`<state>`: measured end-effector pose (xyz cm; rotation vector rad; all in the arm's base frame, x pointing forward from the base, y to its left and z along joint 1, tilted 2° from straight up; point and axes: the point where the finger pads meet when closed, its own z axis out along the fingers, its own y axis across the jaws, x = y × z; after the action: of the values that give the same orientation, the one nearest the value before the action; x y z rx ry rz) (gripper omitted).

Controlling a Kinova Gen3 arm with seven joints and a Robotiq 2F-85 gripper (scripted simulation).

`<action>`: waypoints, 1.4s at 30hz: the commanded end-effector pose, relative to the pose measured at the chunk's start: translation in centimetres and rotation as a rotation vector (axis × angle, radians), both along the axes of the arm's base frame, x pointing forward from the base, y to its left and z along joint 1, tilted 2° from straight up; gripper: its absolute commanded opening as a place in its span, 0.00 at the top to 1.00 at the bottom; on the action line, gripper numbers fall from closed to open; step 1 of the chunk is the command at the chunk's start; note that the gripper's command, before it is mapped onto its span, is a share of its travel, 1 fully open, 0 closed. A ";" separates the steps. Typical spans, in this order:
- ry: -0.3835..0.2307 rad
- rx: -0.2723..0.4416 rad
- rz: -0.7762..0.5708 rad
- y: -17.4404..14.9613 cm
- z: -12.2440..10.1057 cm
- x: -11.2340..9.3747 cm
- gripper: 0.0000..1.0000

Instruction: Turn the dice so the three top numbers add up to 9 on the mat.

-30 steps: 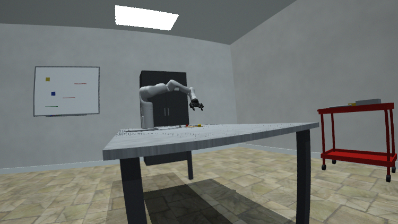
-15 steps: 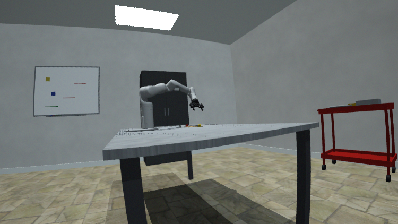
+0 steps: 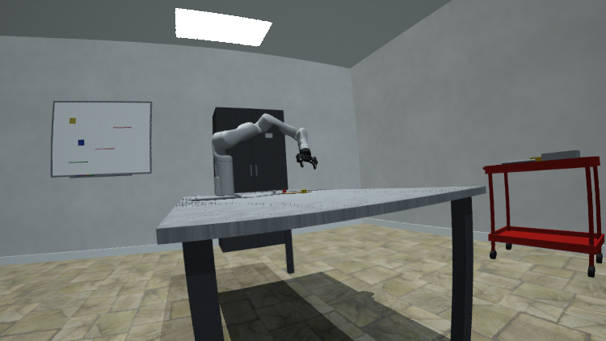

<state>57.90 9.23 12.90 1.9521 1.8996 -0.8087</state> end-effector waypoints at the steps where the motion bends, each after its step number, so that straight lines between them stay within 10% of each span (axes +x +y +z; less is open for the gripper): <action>1: -0.001 0.056 -0.049 -4.9 1.5 0.0 0.00; 12: 0.018 0.203 -0.074 -13.1 1.8 -1.9 0.00; 27: -0.075 0.487 -0.087 -27.0 1.9 -12.4 0.00; 42: -0.087 0.500 -0.086 -27.7 1.9 -13.3 0.00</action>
<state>44.79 -18.17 14.53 2.3078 2.1357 -0.2808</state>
